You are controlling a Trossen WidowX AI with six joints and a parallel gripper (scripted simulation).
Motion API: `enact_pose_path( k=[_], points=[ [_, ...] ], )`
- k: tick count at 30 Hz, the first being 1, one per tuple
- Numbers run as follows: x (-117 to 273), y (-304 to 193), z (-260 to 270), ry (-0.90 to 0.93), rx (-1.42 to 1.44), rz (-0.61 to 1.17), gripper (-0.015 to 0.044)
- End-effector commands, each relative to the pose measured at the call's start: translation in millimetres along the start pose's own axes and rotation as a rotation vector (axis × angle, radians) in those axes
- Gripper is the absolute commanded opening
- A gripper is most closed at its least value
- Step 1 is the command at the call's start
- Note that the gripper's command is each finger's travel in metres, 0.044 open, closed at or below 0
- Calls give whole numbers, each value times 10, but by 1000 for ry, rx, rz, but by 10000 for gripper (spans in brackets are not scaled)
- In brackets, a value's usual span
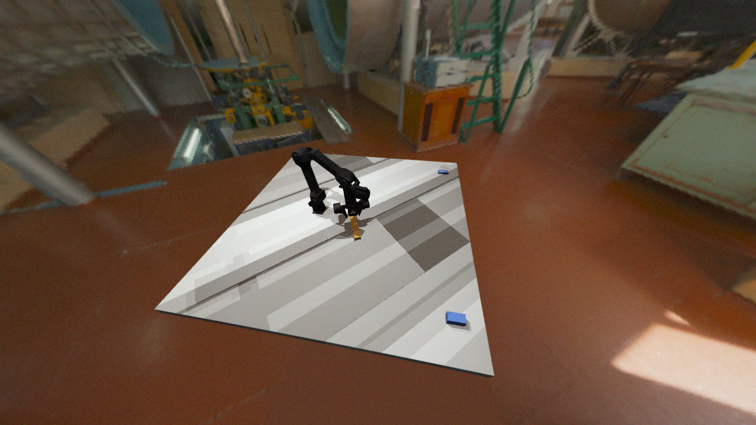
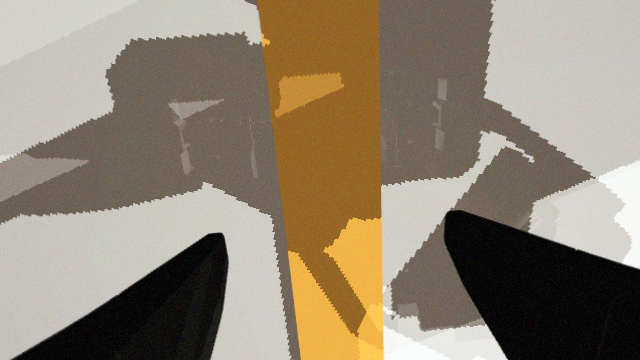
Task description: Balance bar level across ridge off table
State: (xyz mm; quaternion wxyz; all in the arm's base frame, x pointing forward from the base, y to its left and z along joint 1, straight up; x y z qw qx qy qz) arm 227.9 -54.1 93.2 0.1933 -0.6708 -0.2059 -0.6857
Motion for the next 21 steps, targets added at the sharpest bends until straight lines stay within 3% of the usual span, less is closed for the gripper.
enact_pose_path(
  k=[1,21],
  points=[
    [-51,-14,-2,-1,6,8,315],
    [-283,-17,-4,-1,6,9,315]
  ],
)
Point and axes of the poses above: the point midway between the two fingers, 35 mm back from their tips, its own x axis back along the fingers, its own z axis across the jaws, y = z × x, the point moved 2 cm from there along x, back along the fingers, and after that the axes turned 9 degrees about x, right-handed, at the moved point
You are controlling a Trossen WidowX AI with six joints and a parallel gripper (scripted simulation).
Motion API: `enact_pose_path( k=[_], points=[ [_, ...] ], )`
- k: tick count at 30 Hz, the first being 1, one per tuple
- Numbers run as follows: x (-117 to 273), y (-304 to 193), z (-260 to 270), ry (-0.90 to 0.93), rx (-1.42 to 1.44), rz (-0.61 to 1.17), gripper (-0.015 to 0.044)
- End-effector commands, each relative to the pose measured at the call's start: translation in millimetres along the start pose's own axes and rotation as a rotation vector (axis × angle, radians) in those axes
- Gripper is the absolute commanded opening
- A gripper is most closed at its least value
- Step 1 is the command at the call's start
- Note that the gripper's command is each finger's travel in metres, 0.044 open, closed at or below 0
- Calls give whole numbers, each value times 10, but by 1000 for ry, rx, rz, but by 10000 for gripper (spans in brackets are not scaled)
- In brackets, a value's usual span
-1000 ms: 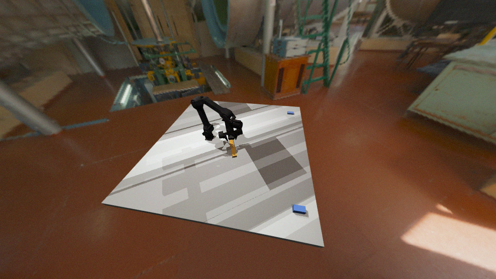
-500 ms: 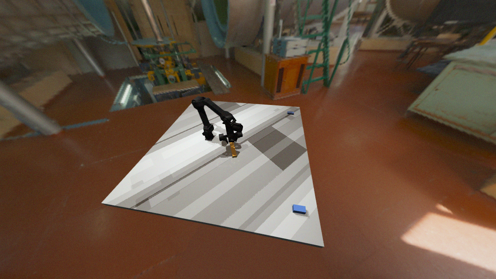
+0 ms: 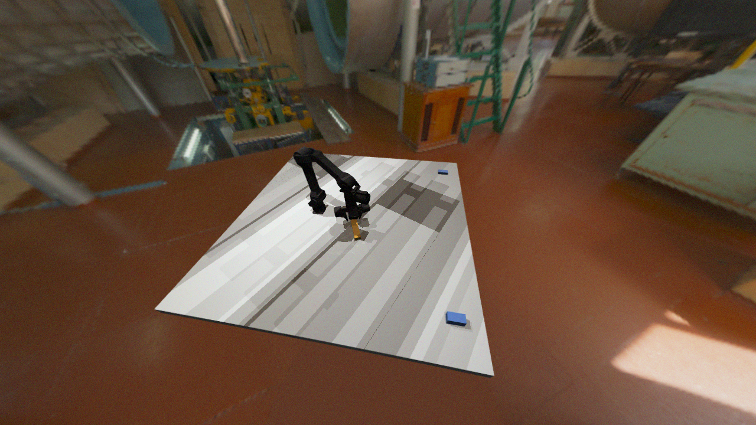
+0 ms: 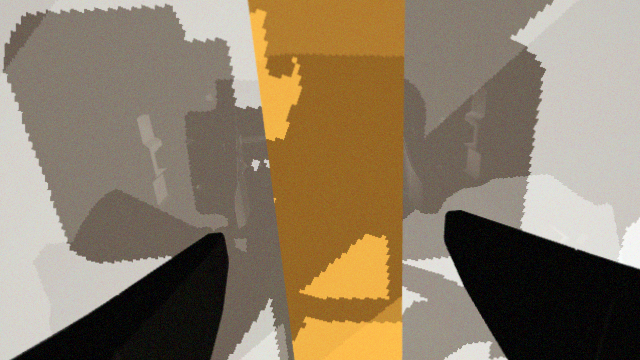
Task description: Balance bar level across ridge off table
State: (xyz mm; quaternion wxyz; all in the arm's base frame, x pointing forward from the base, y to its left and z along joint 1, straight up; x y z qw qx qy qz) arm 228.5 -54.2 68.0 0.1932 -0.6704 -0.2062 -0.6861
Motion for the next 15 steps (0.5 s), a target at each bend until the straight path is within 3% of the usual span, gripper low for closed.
enact_pose_path(
  k=[1,13,15],
  points=[
    [-30,-15,-4,-2,5,9,315],
    [-30,-15,-4,-2,5,9,315],
    [-25,-9,-9,-5,0,5,263]
  ],
)
Point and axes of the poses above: the point midway between the two fingers, 35 mm back from their tips, its own x axis back along the fingers, its own z axis across the jaws, y = z × x, the point moved 2 cm from there along x, back along the fingers, and after that the axes turned 9 degrees about x, right-handed, at the moved point
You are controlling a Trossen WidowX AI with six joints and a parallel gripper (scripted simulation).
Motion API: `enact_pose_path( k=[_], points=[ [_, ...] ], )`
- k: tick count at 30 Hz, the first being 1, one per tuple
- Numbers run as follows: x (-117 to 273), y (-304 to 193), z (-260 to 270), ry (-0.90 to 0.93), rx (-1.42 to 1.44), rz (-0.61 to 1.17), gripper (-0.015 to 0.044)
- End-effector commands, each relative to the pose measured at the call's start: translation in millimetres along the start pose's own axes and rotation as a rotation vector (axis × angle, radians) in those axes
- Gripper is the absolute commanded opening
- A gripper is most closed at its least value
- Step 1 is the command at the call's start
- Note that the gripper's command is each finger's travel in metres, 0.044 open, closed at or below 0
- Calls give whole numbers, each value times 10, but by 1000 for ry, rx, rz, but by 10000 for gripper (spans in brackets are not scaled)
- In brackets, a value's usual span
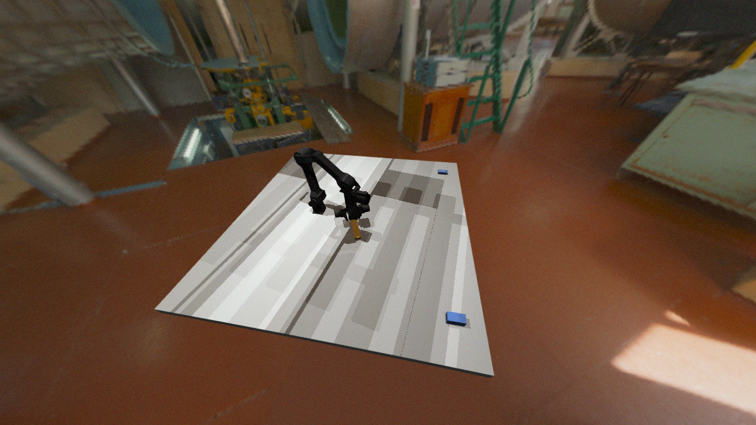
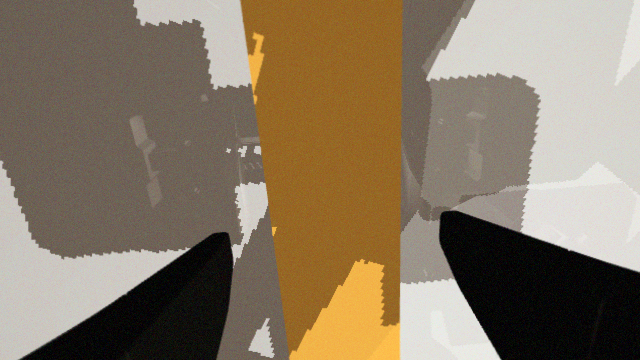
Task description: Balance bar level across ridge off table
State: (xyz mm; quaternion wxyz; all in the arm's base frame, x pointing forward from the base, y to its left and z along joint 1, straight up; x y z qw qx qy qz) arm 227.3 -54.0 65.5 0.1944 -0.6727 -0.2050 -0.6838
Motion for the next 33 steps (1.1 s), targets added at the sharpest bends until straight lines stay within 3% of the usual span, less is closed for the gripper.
enact_pose_path(
  k=[1,4,11,15,33],
  points=[
    [0,0,0,0,0,0,236],
    [0,0,0,0,0,0,157],
    [0,0,0,0,0,0,111],
    [60,8,8,0,0,0,6],
    [508,31,33,2,3,2,0]
  ],
)
Point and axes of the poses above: the point midway between the two fingers, 35 mm back from their tips, its own x axis back along the fingers, its own z axis across the jaws, y = z × x, the point moved 2 cm from there along x, back along the fingers, and after that the axes turned 9 degrees about x, right-handed, at the moved point
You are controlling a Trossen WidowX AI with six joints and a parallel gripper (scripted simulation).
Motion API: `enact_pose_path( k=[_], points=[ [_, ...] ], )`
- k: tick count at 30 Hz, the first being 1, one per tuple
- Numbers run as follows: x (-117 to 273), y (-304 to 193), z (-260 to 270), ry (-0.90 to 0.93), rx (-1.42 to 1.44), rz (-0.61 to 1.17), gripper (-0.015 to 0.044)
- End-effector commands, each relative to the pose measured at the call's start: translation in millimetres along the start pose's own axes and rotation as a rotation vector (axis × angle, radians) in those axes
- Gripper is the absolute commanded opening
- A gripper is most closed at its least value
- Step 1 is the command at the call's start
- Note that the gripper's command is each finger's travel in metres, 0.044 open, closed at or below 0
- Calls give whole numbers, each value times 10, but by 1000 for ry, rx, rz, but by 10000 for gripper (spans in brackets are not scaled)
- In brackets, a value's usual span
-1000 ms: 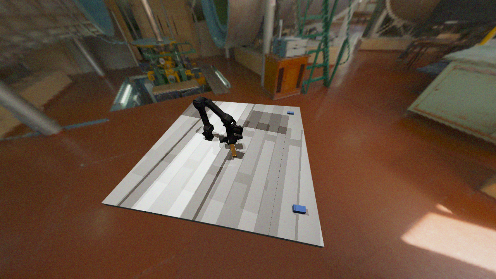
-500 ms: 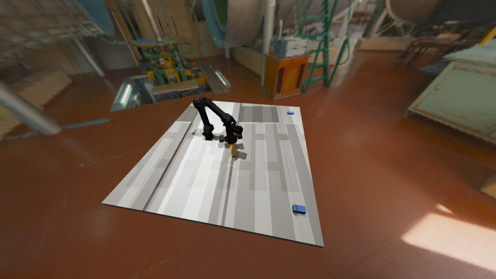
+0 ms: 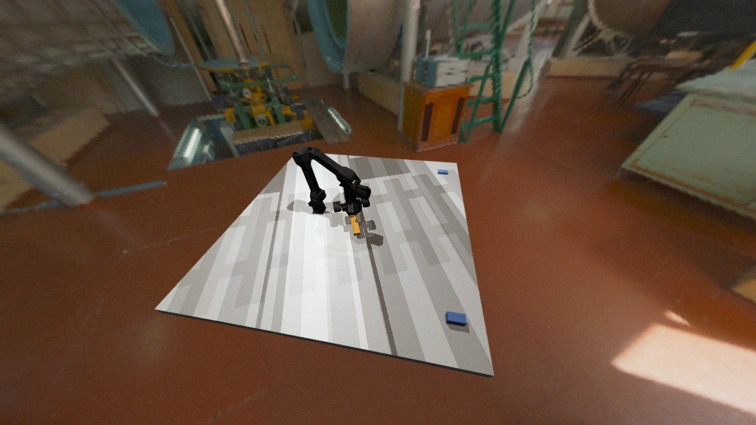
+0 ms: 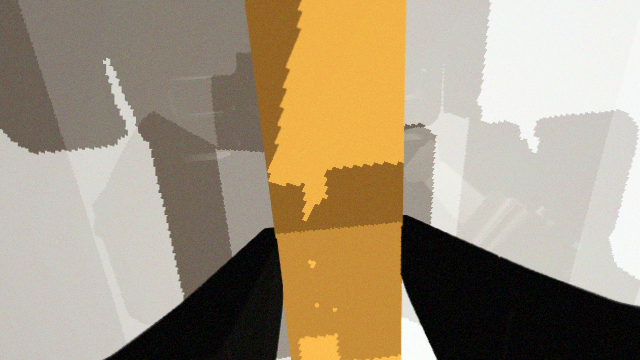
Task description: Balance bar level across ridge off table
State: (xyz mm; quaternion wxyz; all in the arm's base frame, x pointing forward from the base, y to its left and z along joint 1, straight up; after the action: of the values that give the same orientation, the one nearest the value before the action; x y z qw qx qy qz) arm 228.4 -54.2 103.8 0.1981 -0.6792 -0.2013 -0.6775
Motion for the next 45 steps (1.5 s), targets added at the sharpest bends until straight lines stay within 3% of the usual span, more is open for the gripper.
enact_pose_path(
  k=[1,16,45],
  points=[
    [152,13,18,17,3,-13,0],
    [518,-24,-16,18,5,-11,0],
    [560,-552,680,24,-42,-6,0]
  ],
)
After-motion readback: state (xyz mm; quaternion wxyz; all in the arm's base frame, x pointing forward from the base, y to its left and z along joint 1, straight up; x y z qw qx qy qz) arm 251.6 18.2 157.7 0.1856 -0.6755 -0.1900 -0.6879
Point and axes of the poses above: the point midway between the two fingers, 35 mm back from their tips, its own x axis back along the fingers, its own z axis across the jaws, y = z × x, the point moved 2 cm from there along x, back along the fingers, and after that the axes turned 9 degrees about x, right-handed, at the moved point
